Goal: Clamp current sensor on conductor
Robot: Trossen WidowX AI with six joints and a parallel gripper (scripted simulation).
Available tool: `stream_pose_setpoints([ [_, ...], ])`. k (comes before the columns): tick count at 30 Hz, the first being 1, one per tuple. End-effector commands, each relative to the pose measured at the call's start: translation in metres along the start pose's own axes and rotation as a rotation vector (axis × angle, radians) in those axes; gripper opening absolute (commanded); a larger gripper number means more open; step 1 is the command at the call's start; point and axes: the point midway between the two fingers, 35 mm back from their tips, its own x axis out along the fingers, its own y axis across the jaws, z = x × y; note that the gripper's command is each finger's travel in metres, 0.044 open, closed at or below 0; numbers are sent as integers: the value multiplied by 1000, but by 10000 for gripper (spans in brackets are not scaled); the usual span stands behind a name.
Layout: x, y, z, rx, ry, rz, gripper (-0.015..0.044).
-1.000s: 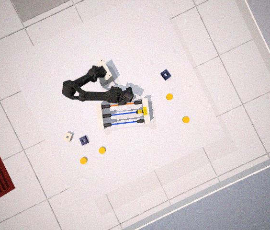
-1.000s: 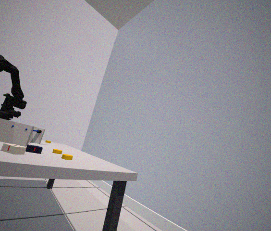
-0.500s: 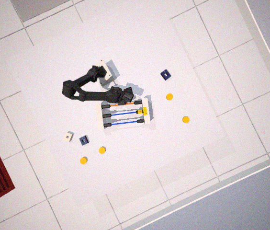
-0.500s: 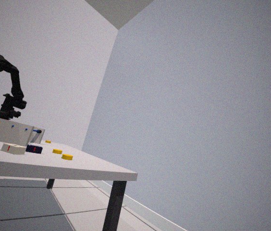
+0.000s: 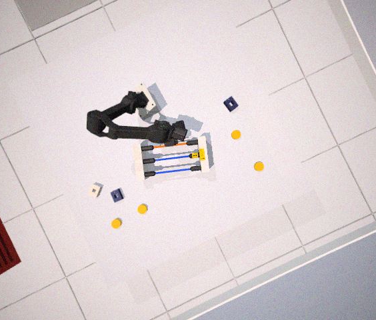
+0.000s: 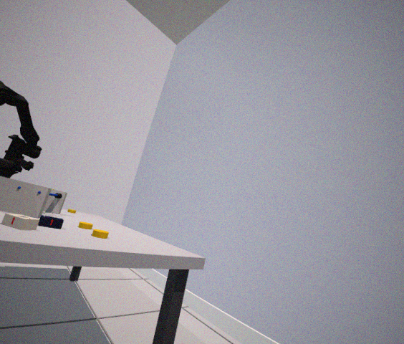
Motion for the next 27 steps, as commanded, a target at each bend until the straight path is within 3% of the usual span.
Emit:
stream_pose_setpoints([
  [1, -25, 3, 3, 6, -7, 14, 0],
  [14, -96, -3, -4, 2, -6, 6, 0],
  [27, -99, -1, 15, -204, -6, 11, 0],
])
